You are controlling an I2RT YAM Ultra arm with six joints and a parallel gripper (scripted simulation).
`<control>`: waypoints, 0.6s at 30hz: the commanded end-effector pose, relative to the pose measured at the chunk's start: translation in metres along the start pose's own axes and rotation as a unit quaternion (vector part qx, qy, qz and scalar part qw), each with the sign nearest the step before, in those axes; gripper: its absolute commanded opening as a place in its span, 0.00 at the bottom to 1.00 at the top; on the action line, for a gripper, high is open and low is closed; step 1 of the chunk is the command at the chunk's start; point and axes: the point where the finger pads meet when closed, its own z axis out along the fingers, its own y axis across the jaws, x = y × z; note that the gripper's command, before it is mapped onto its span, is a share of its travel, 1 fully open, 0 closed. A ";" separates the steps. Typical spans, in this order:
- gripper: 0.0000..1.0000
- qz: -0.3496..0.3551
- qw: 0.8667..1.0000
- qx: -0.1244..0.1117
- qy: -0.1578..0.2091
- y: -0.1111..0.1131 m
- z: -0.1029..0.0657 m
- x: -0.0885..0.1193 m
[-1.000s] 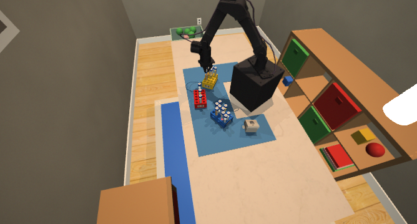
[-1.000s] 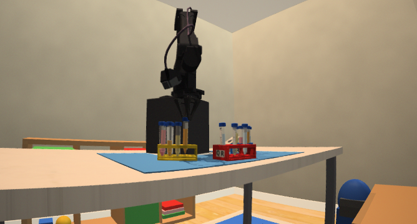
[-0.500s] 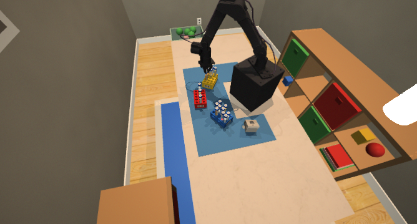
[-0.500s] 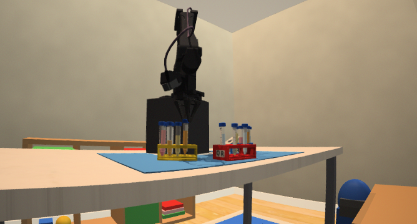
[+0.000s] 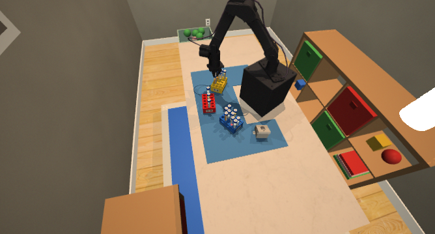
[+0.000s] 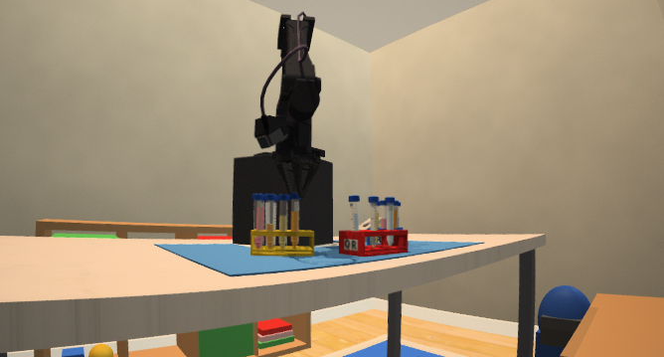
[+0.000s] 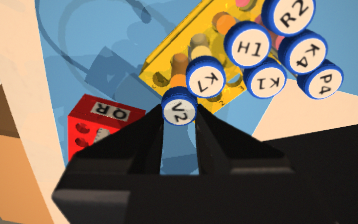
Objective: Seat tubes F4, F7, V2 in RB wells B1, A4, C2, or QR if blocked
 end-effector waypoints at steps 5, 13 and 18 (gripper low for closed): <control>0.00 -0.001 1.000 0.011 0.008 -0.008 0.010 0.008; 0.00 -0.002 1.000 0.011 0.009 -0.006 0.011 0.009; 0.00 -0.002 1.000 0.007 0.005 -0.002 0.010 0.007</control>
